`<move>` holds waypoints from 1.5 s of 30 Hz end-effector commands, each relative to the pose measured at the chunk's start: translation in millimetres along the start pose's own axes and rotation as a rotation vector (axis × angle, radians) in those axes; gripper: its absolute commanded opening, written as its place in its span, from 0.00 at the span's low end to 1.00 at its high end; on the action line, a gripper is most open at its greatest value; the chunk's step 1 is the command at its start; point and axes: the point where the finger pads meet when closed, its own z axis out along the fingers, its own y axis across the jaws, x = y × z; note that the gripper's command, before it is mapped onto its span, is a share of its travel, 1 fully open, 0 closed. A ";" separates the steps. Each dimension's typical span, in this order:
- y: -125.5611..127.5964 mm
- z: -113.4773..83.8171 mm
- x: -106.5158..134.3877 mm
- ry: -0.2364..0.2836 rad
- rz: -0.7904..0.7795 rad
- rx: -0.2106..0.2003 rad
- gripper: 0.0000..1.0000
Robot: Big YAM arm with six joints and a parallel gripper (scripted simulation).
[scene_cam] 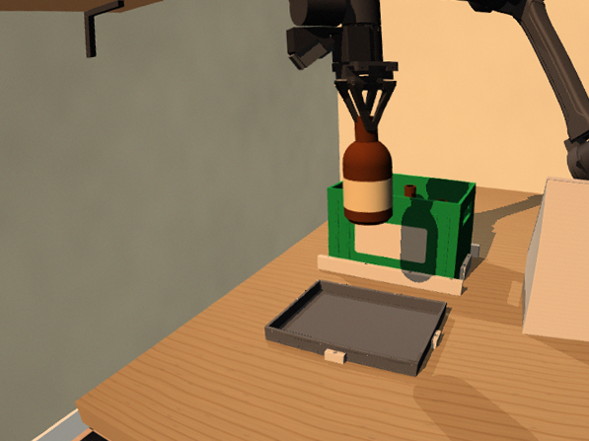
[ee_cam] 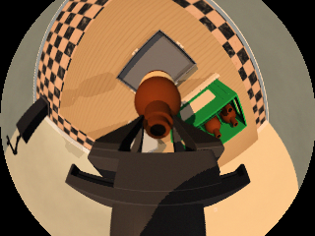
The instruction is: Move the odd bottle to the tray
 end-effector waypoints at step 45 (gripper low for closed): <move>14.6 -24.4 -28.6 -0.057 0.012 0.004 0.00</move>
